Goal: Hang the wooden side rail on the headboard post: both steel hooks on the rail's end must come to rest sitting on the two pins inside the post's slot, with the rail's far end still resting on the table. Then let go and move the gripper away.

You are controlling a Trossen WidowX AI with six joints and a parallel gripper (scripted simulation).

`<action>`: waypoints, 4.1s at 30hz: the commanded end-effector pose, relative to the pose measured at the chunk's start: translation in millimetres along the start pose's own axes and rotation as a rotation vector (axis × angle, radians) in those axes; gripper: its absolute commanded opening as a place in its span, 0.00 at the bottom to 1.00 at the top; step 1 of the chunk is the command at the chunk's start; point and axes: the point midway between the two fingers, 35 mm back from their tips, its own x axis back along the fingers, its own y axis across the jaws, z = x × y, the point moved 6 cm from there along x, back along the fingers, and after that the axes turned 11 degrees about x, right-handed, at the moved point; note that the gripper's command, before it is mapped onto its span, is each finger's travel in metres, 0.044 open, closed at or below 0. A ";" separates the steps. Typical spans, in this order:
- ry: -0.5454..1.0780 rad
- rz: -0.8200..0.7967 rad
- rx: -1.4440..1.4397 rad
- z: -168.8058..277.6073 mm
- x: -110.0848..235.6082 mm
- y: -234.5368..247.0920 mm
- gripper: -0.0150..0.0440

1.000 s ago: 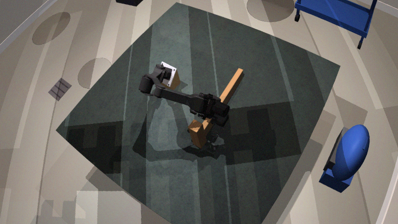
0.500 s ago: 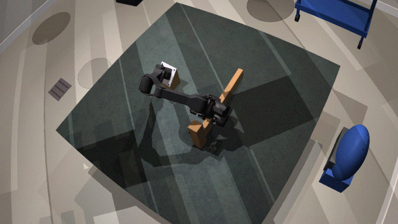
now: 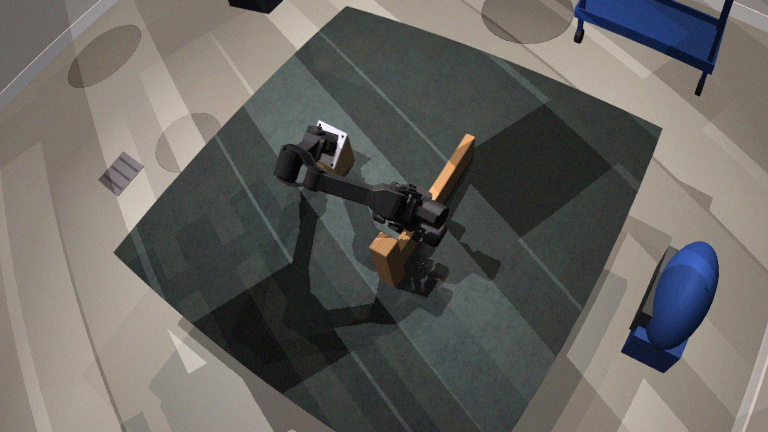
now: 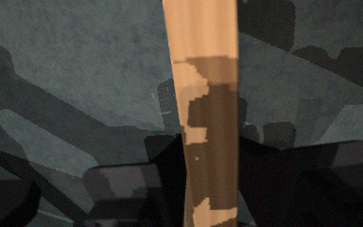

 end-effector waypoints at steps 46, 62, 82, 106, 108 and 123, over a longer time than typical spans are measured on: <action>0.004 0.011 -0.001 6.7 3.5 0.8 0.25; 0.005 0.011 -0.001 6.7 0.8 0.7 0.25; 0.005 0.011 -0.001 6.7 -2.5 0.7 0.25; 0.005 0.011 -0.001 6.8 -6.5 0.7 0.25; 0.005 0.011 -0.001 6.8 -6.8 0.7 0.25; 0.005 0.011 -0.001 6.8 -9.3 0.7 0.25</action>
